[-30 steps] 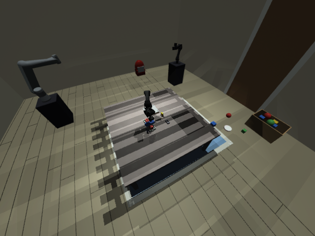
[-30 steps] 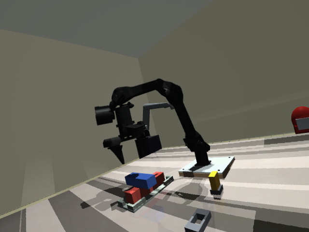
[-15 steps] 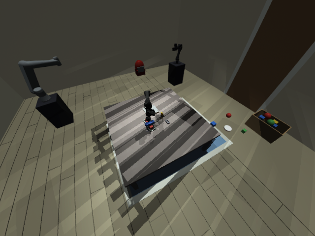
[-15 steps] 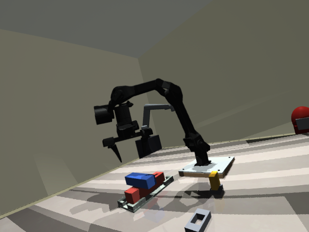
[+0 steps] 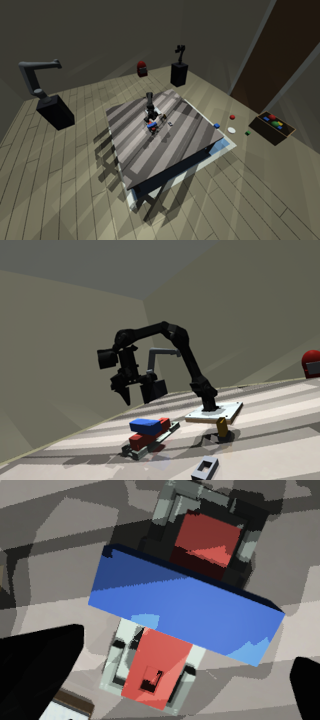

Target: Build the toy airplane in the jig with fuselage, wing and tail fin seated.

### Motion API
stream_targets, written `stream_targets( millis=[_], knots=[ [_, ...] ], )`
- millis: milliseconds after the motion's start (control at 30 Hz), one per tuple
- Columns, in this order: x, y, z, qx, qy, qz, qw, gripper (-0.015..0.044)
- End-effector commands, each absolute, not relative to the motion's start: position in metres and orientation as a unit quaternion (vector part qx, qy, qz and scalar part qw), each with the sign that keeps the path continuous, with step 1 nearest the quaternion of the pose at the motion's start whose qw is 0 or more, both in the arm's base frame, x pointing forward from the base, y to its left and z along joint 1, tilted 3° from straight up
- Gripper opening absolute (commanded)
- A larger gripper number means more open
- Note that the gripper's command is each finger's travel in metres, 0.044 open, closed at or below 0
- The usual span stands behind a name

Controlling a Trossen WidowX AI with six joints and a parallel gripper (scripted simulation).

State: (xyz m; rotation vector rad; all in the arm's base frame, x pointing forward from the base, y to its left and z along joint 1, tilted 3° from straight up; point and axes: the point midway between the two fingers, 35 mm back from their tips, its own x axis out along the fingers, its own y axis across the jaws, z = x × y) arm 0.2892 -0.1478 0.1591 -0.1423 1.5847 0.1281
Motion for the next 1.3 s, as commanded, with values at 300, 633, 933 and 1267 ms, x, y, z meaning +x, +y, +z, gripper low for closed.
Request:
stream_targets(
  millis=[300,633,933,1267],
  knots=[
    [0.291,-0.143,0.159,-0.005,0.712,-0.004,0.702,0.0440],
    [0.285,-0.025,0.163,-0.012,0.704,0.013,0.710,0.0440],
    [0.228,0.087,0.160,0.003,0.713,0.007,0.701,0.0440],
    [0.205,0.110,0.156,0.006,0.716,0.004,0.698,0.0440]
  ],
)
